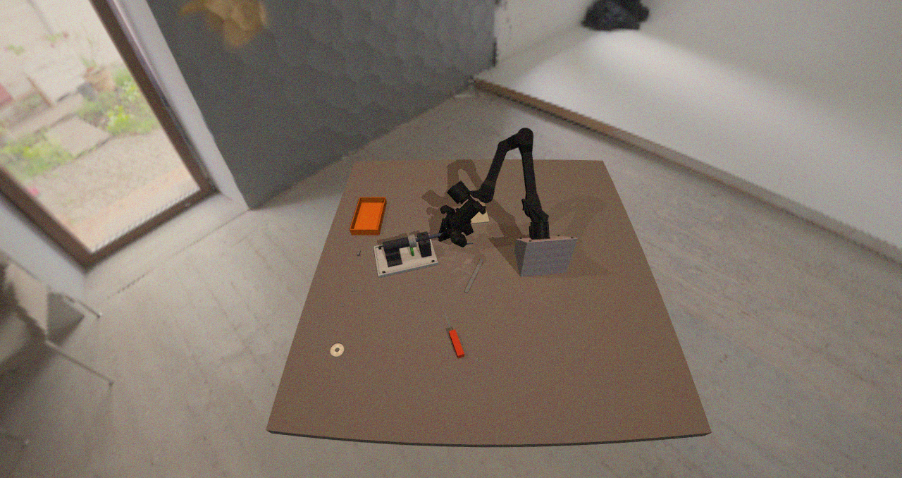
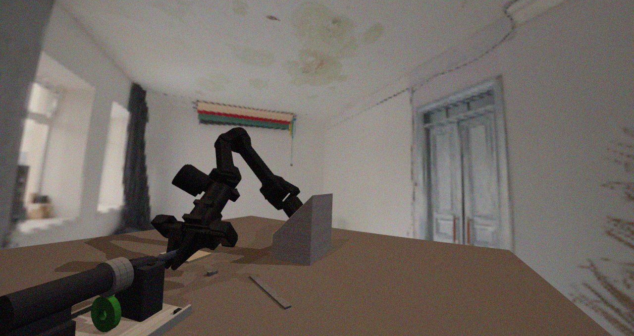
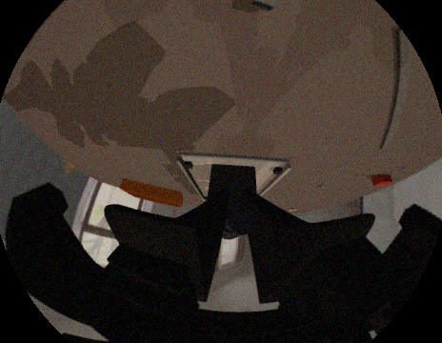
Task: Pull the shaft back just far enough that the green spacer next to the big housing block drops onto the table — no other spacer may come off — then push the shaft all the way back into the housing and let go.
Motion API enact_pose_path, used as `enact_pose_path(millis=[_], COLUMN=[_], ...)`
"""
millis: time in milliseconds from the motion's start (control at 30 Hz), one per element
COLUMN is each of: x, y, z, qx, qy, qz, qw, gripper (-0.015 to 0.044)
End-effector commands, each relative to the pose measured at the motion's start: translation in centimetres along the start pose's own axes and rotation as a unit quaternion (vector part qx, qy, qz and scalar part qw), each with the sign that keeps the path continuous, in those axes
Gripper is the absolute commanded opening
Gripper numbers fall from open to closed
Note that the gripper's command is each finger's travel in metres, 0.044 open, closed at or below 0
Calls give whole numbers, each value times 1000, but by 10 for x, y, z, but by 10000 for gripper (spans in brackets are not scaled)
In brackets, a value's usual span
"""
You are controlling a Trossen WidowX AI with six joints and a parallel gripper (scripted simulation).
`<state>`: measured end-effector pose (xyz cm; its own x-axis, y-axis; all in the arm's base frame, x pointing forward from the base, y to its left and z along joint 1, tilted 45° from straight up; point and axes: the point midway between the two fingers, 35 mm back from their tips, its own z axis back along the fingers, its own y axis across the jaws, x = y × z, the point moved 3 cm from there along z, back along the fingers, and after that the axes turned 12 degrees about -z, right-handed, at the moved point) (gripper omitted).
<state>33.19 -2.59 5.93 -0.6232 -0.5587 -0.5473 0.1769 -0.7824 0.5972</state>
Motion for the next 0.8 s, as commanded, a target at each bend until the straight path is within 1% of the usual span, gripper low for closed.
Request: enact_pose_path(millis=[0, 767], x=[-2, -7], y=[-1, -2], z=[-2, -6], qx=[-1, -1], qy=[1, 1], qz=[-1, -1], qw=[1000, 1000], gripper=[0, 0])
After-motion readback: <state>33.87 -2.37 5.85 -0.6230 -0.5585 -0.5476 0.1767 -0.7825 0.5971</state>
